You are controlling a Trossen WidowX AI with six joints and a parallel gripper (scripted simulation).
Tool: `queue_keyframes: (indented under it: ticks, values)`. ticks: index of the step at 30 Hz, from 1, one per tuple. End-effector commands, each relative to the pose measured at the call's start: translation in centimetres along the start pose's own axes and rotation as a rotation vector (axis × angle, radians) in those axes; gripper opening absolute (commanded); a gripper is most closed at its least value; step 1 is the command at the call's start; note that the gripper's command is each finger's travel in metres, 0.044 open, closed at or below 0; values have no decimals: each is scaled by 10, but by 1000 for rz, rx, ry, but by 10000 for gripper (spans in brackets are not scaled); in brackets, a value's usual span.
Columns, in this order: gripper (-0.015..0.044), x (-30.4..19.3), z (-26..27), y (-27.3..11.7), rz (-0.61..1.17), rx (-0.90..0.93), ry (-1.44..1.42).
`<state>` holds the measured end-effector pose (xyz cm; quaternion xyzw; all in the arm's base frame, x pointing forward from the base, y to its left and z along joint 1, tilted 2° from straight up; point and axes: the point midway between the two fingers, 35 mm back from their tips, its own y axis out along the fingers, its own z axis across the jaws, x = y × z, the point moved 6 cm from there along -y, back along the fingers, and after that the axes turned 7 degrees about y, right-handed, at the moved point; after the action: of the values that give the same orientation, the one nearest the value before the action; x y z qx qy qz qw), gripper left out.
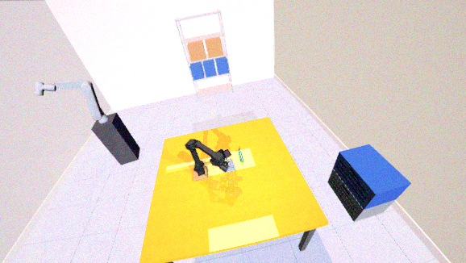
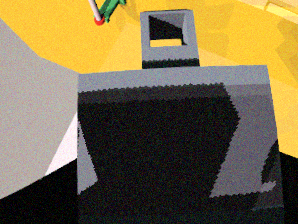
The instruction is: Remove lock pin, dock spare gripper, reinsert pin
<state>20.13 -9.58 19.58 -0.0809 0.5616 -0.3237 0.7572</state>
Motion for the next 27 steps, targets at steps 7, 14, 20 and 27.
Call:
queue_keyframes:
  ticks: [7,14,20,27]
  values:
    - [0,9,5,7,35,-19,42]
    - [0,18,7,12,40,-25,49]
    - [0,26,6,17,40,-26,49]
    - [0,34,7,23,40,-26,48]
